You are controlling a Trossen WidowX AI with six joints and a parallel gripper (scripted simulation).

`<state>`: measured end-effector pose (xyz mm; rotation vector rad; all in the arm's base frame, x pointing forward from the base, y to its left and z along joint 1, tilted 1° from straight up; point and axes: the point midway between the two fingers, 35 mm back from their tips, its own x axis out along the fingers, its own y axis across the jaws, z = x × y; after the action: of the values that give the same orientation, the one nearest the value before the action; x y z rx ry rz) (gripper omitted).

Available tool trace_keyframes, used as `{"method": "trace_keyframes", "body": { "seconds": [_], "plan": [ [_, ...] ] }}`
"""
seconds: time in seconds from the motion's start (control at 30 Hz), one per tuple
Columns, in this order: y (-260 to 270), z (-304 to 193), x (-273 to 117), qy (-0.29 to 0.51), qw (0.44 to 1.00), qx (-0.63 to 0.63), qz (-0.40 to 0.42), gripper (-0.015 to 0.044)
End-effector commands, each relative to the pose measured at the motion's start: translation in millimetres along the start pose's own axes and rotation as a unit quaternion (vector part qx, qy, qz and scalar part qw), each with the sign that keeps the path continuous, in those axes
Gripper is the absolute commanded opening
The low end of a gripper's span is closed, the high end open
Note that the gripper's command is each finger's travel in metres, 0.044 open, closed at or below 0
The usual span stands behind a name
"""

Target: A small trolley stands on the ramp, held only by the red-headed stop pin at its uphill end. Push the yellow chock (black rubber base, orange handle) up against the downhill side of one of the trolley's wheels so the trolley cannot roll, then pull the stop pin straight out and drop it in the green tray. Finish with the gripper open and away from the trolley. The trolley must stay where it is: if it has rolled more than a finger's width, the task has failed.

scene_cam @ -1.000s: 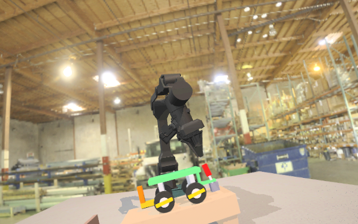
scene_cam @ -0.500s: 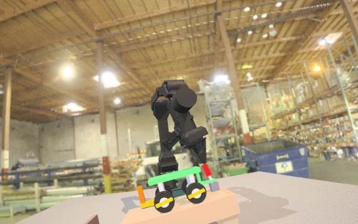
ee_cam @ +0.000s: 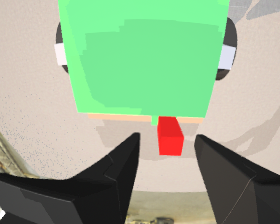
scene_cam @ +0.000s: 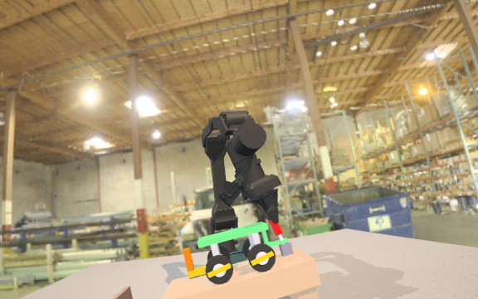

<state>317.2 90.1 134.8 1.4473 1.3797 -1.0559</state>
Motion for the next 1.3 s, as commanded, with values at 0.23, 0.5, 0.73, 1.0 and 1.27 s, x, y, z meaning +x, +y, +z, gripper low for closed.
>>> {"method": "trace_keyframes", "body": {
  "seconds": [0.23, 0.5, 0.73, 1.0, 1.27],
  "plan": [
    [0, 0, 19, 0.001, 1.000, 0.002, -0.003, 0.0190],
    [-1, 0, 30, 0.001, 1.000, 0.002, -0.003, 0.0190],
    [-1, 0, 29, 0.001, 1.000, 0.000, -0.001, 0.0138],
    [-1, 0, 29, 0.001, 1.000, 0.000, -0.001, 0.0025],
    [-1, -1, 26, 0.001, 1.000, 0.001, -0.002, 0.0000]
  ]
}}
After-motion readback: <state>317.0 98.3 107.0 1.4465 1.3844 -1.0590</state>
